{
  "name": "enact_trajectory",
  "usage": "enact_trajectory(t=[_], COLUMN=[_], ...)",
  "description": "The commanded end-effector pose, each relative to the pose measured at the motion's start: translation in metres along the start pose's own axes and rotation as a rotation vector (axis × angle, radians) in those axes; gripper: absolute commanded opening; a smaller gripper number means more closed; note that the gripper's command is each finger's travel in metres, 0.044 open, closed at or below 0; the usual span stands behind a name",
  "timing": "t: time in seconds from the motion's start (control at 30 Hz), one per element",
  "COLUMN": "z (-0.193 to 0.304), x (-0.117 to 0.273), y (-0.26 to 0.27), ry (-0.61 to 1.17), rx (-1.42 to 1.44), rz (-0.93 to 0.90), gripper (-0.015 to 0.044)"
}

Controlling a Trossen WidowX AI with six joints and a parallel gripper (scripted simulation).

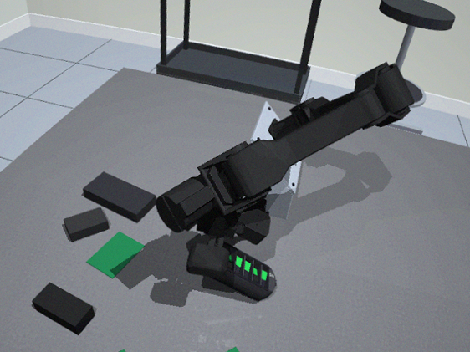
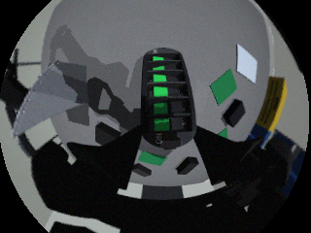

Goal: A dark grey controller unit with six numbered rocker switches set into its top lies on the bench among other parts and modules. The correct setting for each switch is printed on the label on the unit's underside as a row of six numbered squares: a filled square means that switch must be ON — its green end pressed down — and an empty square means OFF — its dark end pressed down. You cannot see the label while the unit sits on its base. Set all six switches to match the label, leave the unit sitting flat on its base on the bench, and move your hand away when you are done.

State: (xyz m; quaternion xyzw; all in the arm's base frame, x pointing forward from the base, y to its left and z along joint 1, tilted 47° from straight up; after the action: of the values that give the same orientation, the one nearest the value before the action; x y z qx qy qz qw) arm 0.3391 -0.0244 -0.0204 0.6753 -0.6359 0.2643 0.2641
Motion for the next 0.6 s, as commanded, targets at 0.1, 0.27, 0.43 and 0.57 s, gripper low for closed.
enact_trajectory(t=[0.1,0.27,0.43,0.57], z=[0.0018,0.0043,0.0067,0.0086], x=[-0.0056,-0.0085,-0.0115,-0.0139], y=[-0.0009,-0.0014,-0.0018,-0.0021], ry=[-0.004,-0.004,-0.004,-0.004], rx=[0.01,0.01,0.01,0.01], rz=[-0.005,-0.005,-0.004,-0.004], gripper=[0.0338,0.0338,0.0338,0.0338])
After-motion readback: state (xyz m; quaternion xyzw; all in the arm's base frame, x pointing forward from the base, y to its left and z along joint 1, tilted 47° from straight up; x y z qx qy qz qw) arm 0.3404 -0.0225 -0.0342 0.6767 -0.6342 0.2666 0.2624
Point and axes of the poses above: the point midway between the two fingers, 35 mm back from their tips, its own x axis back along the fingers, its own y axis across the jaws, z = x × y, the point moved 6 cm from there along x, back along the fingers, and after that the axes turned 10 degrees about -x, right-handed, at the moved point
